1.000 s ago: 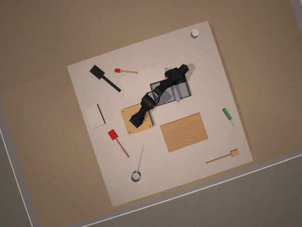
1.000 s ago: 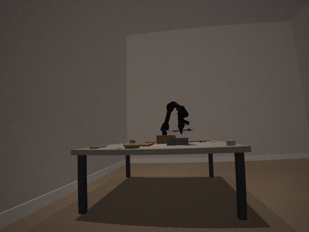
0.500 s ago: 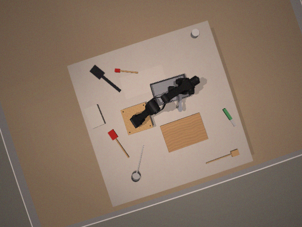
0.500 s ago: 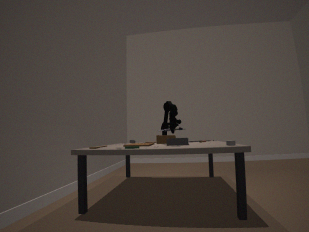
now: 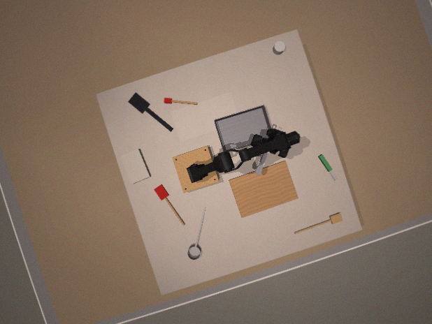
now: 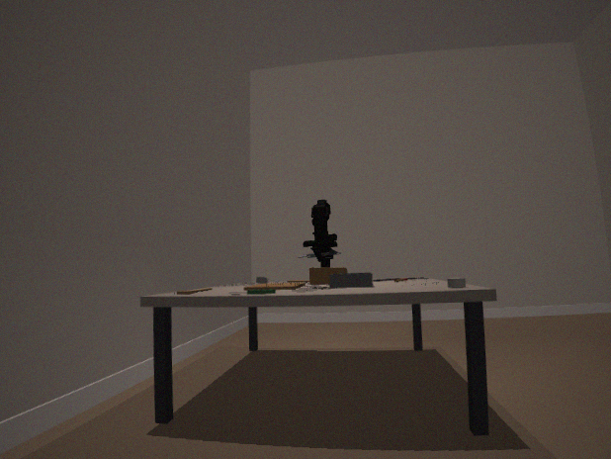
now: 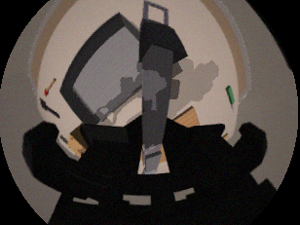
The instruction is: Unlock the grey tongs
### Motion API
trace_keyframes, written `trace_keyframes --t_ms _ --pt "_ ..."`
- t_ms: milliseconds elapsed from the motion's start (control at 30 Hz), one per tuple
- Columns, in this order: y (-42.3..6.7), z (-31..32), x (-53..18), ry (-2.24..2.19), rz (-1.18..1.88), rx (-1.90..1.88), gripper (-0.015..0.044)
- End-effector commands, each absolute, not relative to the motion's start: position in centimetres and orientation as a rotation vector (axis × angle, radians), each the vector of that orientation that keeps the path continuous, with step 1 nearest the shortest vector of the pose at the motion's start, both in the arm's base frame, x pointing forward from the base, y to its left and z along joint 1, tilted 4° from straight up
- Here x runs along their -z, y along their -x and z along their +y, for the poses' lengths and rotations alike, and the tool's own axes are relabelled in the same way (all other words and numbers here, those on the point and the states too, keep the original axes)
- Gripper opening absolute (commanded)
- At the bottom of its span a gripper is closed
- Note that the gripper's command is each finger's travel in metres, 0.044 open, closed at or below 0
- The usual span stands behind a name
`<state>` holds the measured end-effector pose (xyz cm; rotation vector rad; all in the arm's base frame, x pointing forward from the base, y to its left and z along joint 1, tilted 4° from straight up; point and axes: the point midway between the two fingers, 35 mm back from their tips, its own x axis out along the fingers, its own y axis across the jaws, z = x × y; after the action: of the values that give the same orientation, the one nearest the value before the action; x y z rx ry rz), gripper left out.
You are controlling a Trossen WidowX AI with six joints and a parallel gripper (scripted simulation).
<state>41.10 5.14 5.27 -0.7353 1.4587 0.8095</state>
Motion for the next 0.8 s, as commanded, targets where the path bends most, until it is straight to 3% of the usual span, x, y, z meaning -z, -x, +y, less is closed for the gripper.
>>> trace_keyframes --t_ms 0,233,767 --pt "-41.6 2.8 -5.7 0.674 1.482 -0.736 -0.015" --pt "-41.7 1.5 -5.7 0.642 1.494 -0.7 -0.015" --pt "-40.7 -9.7 -5.6 0.346 1.574 -0.38 -0.015"
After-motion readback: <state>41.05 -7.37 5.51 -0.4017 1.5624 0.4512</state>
